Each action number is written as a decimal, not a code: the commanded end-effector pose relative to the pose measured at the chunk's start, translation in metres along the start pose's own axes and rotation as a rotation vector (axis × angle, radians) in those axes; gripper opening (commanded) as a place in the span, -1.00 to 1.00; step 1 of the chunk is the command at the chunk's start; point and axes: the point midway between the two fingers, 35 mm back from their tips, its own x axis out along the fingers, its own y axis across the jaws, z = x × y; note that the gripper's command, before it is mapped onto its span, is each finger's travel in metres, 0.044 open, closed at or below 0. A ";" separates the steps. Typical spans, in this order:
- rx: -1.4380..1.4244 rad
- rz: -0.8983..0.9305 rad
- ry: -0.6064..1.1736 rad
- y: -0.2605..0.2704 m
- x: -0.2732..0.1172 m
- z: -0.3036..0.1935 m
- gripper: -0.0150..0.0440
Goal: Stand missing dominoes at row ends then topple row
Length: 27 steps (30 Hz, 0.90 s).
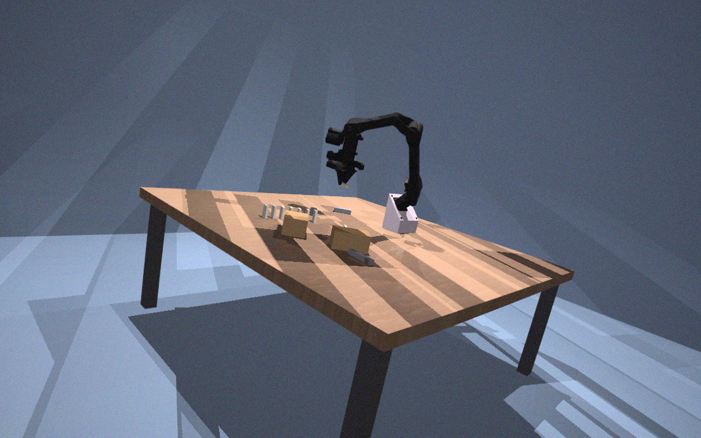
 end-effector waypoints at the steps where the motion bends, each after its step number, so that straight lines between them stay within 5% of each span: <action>1: -0.004 -0.063 -0.065 0.000 0.009 -0.002 -0.13; 27: 0.004 -0.280 -0.647 -0.001 0.040 -0.003 -0.13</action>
